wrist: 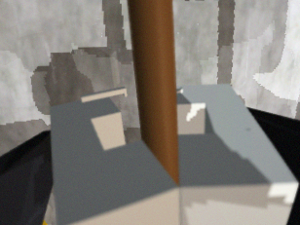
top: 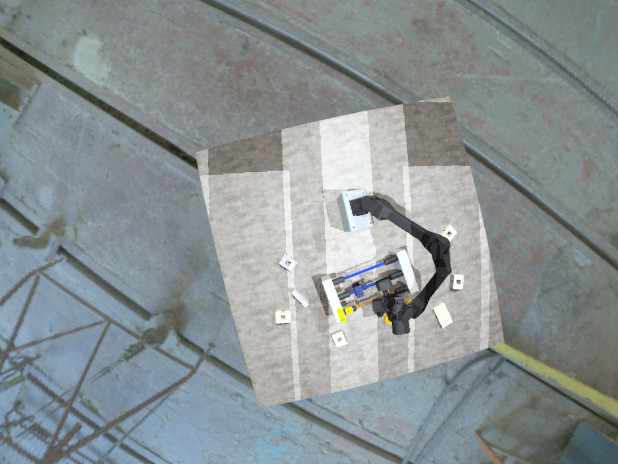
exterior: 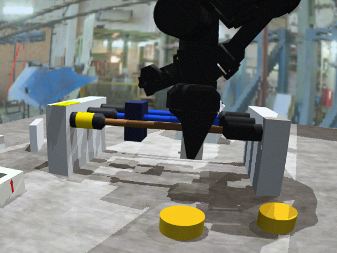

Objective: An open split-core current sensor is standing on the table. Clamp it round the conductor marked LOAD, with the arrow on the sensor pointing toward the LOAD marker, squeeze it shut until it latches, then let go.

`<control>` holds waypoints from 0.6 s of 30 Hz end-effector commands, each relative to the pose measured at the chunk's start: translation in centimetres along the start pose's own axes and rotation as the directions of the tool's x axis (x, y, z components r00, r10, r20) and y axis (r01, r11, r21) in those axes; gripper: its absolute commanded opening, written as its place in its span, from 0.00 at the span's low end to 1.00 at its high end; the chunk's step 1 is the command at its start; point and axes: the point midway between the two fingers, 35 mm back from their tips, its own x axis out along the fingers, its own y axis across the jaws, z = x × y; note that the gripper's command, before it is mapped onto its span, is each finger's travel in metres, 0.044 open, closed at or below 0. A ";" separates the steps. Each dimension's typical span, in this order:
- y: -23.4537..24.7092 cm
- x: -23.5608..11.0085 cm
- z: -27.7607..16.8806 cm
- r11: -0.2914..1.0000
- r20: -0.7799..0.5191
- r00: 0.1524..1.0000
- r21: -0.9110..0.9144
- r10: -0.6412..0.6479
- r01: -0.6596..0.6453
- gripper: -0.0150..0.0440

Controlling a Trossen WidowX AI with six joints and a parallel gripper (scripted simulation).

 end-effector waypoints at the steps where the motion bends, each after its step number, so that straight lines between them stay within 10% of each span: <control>1: 0.0 0.0 0.0 1.000 0.000 1.000 -0.001 0.001 -0.001 0.89; 14: 0.0 0.0 0.0 1.000 0.000 1.000 -0.001 0.001 -0.001 0.74; 18: 0.0 0.0 0.0 1.000 0.000 1.000 -0.001 0.001 -0.001 0.56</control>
